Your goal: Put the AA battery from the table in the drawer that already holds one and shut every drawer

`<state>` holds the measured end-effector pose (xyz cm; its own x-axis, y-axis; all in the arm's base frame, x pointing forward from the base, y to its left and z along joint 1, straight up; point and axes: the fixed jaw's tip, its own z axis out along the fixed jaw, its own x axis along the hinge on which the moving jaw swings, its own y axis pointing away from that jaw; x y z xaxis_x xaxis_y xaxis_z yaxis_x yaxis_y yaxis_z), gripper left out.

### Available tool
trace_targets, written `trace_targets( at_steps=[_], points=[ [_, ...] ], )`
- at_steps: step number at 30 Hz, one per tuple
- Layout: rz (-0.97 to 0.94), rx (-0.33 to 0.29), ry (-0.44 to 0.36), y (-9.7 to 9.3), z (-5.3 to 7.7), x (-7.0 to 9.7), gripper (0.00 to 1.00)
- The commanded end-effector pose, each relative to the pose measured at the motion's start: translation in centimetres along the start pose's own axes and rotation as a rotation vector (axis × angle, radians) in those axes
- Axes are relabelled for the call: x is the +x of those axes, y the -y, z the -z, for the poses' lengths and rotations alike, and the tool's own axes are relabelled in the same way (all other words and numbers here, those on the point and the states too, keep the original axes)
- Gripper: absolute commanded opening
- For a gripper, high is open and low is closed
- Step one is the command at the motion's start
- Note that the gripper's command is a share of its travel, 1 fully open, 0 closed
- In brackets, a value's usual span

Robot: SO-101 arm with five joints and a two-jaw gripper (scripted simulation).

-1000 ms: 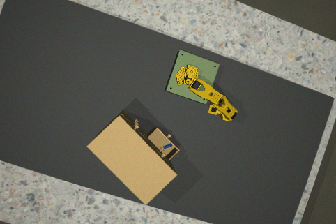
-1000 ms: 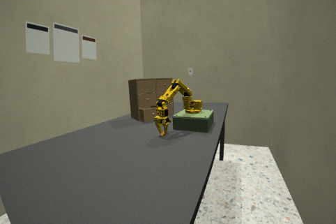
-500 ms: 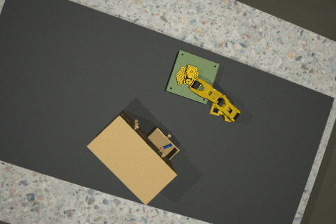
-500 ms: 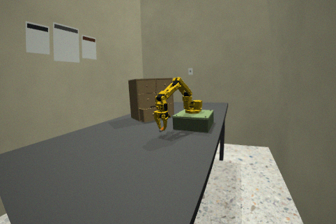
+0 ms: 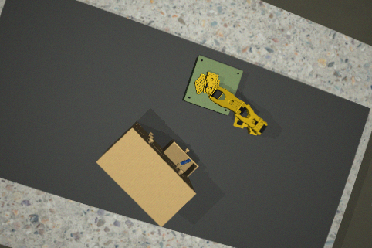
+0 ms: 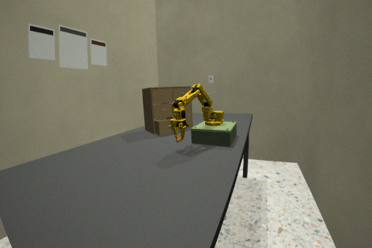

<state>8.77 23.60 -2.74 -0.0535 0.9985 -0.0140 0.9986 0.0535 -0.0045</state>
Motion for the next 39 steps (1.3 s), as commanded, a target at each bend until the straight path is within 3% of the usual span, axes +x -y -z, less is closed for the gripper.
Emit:
trace_targets(
  at_steps=[1,11,15,22,32,39],
  points=[
    [-0.086,-0.004,-0.015,-0.7,0.7,-1.0,0.00],
    [-0.414,-0.002,-0.016,-2.2,0.7,-5.3,0.00],
    [-0.479,-0.001,-0.016,-2.4,0.7,-6.2,0.00],
    [-0.697,0.000,-0.016,-2.4,0.5,-9.3,0.00],
    [-0.697,0.000,-0.016,-2.4,0.5,-9.3,0.00],
    [-0.880,0.001,-0.016,-3.9,0.5,-12.5,0.00]
  ],
)
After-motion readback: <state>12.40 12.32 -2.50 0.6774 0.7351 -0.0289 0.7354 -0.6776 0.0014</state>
